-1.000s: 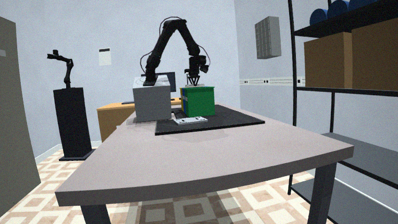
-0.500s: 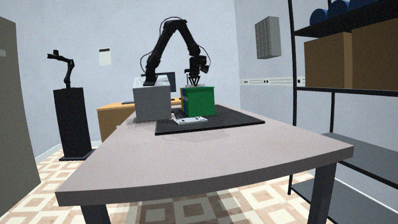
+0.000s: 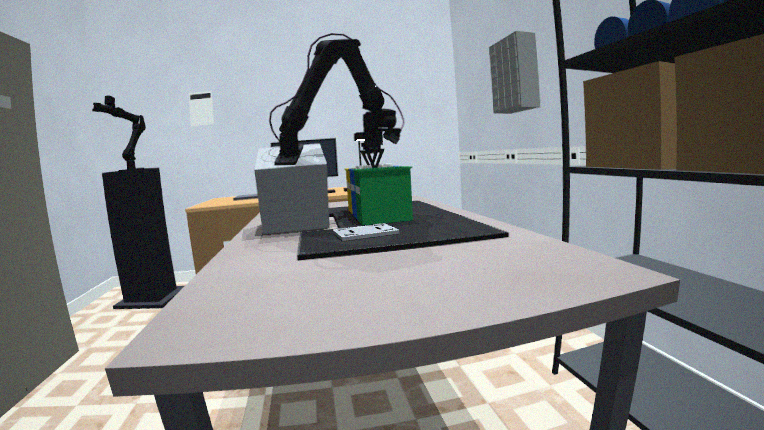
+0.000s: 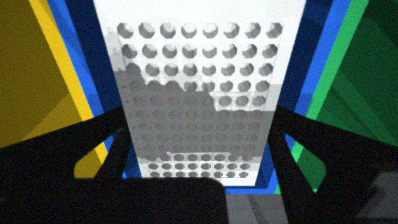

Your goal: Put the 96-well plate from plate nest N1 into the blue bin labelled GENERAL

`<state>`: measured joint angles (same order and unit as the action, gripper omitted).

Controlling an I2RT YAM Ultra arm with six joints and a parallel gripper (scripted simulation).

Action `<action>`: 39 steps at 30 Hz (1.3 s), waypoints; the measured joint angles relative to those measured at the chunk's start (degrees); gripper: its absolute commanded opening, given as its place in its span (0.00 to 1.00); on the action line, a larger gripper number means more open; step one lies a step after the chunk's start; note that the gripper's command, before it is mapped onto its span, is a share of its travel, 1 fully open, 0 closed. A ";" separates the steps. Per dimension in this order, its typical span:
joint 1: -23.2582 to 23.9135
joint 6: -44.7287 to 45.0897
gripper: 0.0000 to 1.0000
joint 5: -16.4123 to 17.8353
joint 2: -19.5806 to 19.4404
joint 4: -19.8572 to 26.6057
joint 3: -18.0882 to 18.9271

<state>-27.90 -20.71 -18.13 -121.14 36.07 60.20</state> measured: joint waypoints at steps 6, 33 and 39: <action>0.39 0.15 0.00 0.00 -0.48 -1.03 0.00; 0.87 0.87 0.00 -0.04 -2.08 -3.34 -0.98; 0.87 0.87 0.00 -0.02 -2.14 -3.39 -0.46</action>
<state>-27.03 -19.84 -18.15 -123.28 32.69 59.75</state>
